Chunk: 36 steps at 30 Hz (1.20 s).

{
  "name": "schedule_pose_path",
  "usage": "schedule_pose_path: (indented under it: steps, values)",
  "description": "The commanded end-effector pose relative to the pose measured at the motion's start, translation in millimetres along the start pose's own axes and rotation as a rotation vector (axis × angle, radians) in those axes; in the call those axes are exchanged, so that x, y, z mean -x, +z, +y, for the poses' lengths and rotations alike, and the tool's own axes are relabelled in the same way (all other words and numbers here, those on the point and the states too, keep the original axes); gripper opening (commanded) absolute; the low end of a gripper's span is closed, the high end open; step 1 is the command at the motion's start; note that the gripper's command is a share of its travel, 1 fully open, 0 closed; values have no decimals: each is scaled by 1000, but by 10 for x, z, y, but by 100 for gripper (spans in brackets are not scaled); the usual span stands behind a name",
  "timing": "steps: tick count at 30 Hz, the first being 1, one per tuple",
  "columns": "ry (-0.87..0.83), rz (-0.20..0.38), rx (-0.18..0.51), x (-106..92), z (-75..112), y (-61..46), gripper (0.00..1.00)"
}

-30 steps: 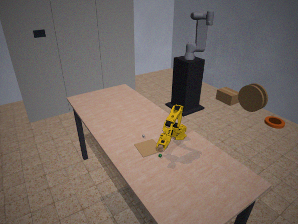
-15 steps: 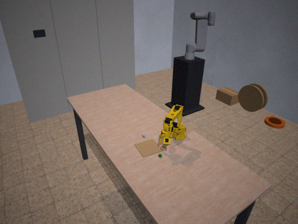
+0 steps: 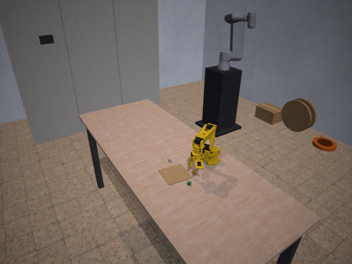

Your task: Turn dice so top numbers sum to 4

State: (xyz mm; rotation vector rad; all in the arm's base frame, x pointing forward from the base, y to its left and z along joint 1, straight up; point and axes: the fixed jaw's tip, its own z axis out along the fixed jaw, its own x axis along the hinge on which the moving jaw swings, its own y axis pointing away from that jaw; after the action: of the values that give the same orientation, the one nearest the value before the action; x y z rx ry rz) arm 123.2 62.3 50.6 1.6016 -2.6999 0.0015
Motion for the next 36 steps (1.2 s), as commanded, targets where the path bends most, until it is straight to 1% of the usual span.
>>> schedule_pose_path:
  steps: [1,16,17,36]
  values:
    - [-5,-40,-29,43,-42,-76,25]
    - [-5,-40,-29,43,-42,-76,25]
    - [-15,-40,-30,8,-38,-103,25]
    - [-15,-40,-30,8,-39,-102,25]
